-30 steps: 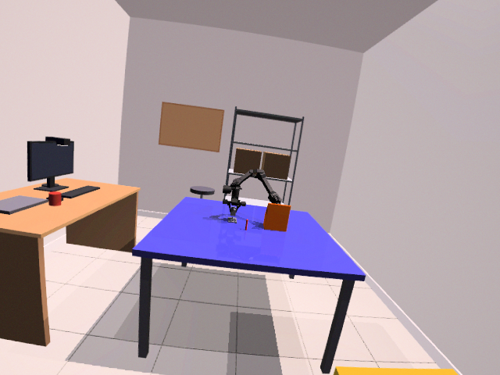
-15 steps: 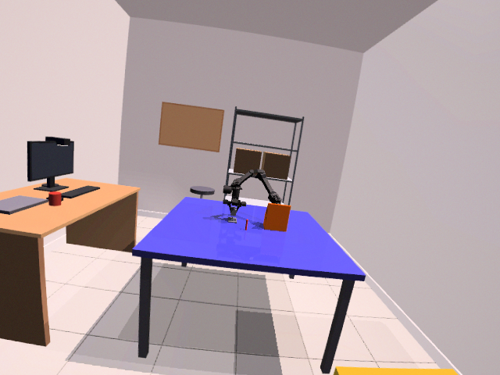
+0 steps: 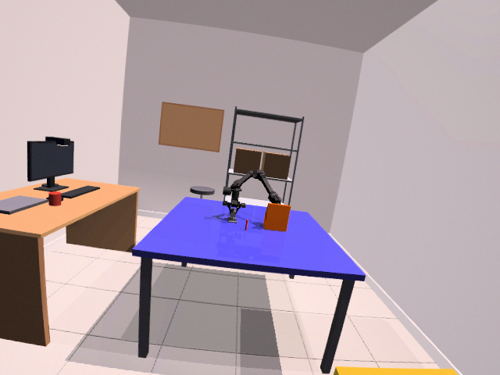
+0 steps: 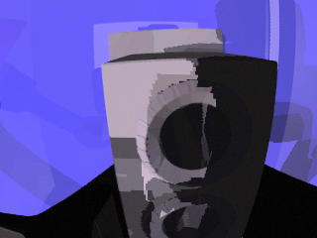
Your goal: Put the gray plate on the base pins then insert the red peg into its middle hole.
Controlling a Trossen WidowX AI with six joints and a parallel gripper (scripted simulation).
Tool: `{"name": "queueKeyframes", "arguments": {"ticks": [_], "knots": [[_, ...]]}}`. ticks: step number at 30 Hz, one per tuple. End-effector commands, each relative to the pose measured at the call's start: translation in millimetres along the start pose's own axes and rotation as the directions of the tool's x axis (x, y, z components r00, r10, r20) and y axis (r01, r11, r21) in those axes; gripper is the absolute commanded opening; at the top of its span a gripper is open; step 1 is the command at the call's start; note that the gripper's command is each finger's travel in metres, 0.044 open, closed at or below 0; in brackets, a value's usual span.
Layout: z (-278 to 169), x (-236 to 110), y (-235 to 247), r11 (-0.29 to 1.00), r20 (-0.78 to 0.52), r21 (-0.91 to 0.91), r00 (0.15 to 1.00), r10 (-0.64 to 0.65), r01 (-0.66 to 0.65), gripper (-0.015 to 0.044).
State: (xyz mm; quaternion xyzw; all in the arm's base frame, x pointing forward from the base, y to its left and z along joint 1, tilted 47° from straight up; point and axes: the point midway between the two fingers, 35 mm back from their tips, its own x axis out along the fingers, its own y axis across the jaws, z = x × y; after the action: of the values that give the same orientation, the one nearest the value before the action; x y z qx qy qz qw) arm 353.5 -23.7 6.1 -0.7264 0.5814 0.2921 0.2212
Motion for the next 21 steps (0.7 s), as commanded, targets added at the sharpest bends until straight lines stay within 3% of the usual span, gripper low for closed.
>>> {"name": "queueKeyframes", "arguments": {"ticks": [1, 21], "knots": [[1.3, 3.8, 1.4, 1.000, -0.004, -0.010, 1.000, 0.003, -0.003, 0.0000], [-0.3, 22.5, -0.3, 1.000, -0.001, 0.000, 1.000, -0.002, 0.002, 0.0000]]}}
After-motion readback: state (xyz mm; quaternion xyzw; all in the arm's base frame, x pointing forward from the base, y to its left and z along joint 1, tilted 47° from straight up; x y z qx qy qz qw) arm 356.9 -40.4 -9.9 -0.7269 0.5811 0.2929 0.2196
